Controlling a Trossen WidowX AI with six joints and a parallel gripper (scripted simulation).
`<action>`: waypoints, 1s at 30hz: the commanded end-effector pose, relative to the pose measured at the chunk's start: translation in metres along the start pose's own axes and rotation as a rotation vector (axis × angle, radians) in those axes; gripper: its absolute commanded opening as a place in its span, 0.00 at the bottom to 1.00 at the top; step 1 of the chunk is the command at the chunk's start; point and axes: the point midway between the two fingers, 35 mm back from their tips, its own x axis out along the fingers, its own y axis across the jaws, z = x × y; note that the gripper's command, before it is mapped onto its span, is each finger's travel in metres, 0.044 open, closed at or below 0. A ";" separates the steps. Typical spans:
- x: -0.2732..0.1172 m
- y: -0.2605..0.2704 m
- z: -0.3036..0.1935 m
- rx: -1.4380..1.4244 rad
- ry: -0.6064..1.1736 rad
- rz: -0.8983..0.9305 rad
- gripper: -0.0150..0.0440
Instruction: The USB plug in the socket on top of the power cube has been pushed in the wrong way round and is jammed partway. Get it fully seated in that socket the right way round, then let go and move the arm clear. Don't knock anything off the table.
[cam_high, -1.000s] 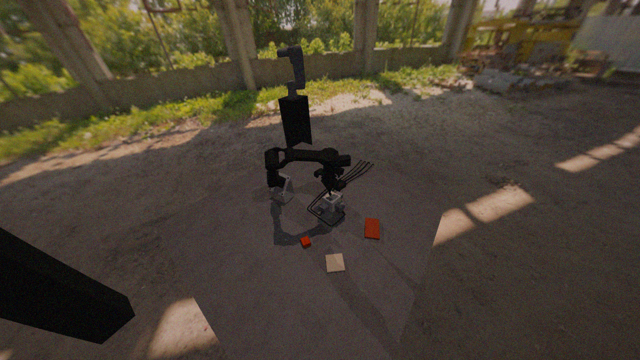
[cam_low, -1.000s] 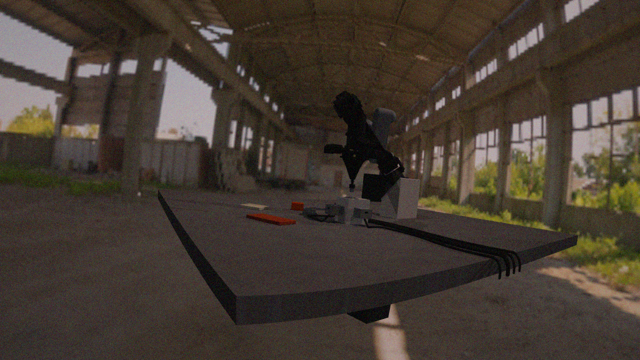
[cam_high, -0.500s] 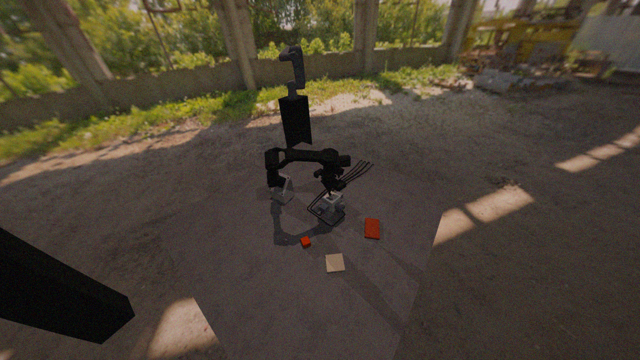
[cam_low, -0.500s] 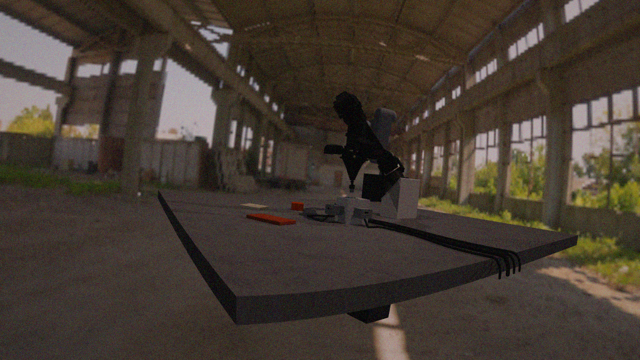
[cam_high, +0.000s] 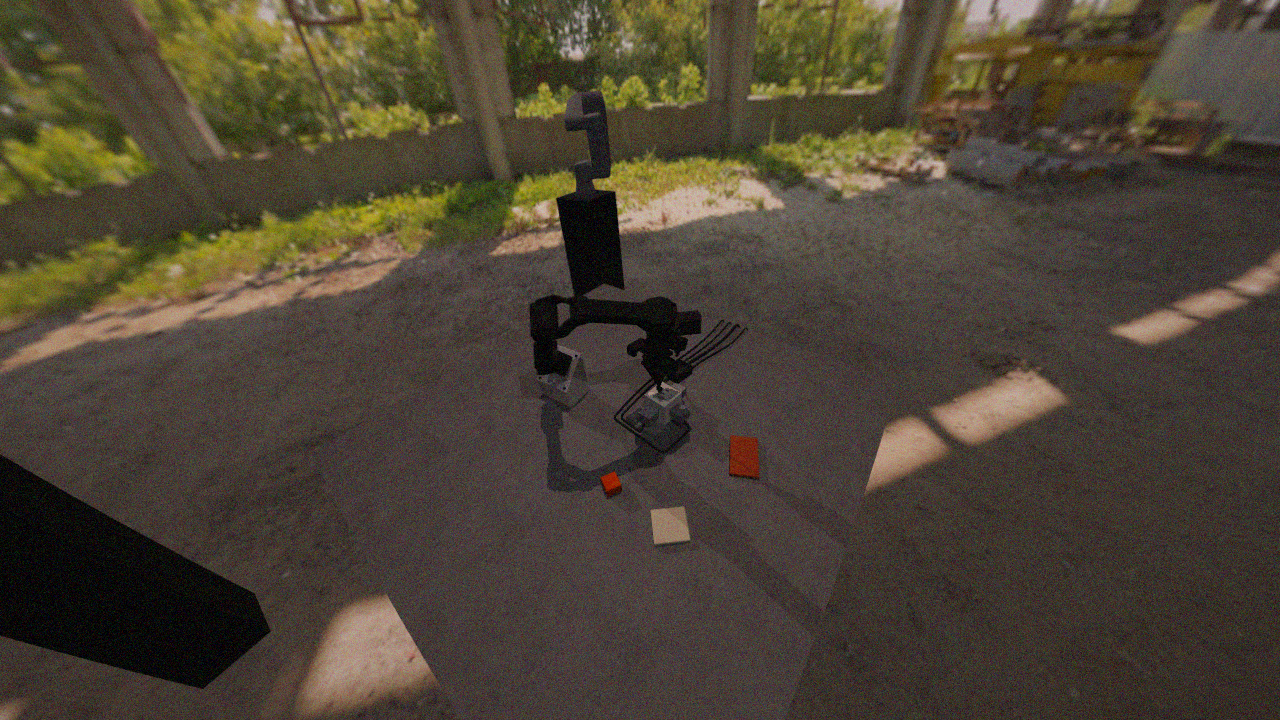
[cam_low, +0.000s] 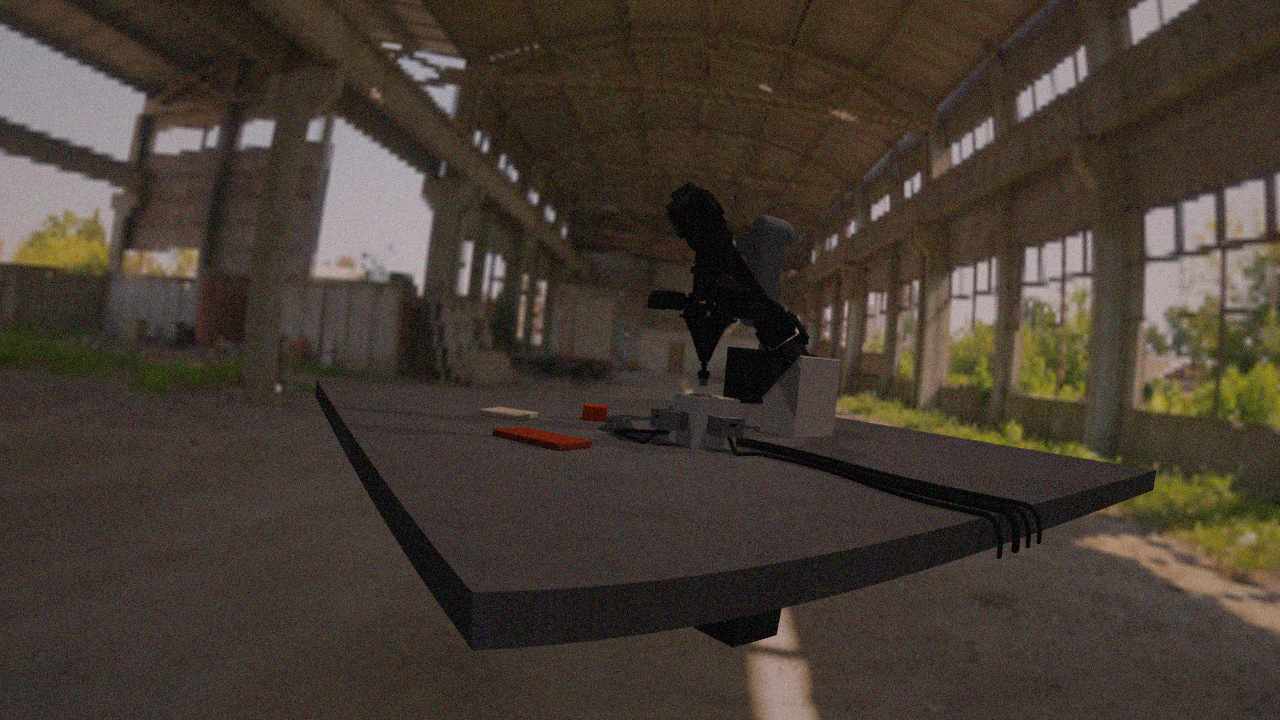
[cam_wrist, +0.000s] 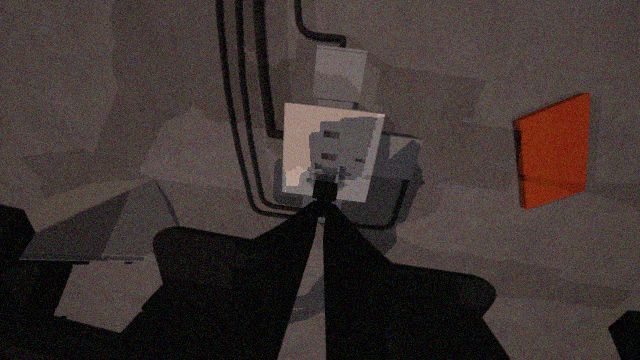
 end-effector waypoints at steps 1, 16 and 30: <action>0.001 0.000 0.000 -0.007 0.003 -0.003 0.25; 0.003 0.000 -0.001 -0.019 0.008 -0.003 0.25; 0.004 0.000 -0.002 -0.030 0.013 -0.004 0.25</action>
